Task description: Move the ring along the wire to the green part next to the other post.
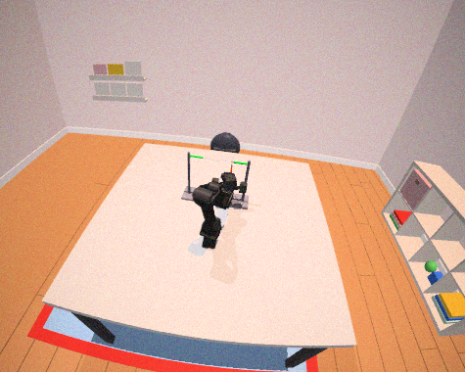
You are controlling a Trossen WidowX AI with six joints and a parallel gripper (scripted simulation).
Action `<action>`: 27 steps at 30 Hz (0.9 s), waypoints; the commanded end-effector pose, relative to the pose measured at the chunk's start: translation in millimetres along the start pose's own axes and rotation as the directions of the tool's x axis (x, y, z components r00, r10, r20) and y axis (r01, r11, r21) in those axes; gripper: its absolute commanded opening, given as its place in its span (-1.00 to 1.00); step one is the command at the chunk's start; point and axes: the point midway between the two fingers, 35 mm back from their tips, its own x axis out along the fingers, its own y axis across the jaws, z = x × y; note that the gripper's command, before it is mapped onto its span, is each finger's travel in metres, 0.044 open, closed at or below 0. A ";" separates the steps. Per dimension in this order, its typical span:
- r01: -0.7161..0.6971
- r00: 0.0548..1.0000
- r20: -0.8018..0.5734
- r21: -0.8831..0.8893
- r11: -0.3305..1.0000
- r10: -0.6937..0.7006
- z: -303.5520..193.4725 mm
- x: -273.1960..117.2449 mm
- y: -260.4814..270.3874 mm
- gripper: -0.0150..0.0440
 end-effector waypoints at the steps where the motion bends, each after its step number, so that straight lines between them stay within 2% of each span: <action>1: 0.004 1.000 0.001 0.008 1.000 -0.004 0.3 -0.7 4.5 -1.00; 27: 0.028 1.000 -0.003 0.053 0.998 -0.028 1.0 -0.2 35.2 -1.00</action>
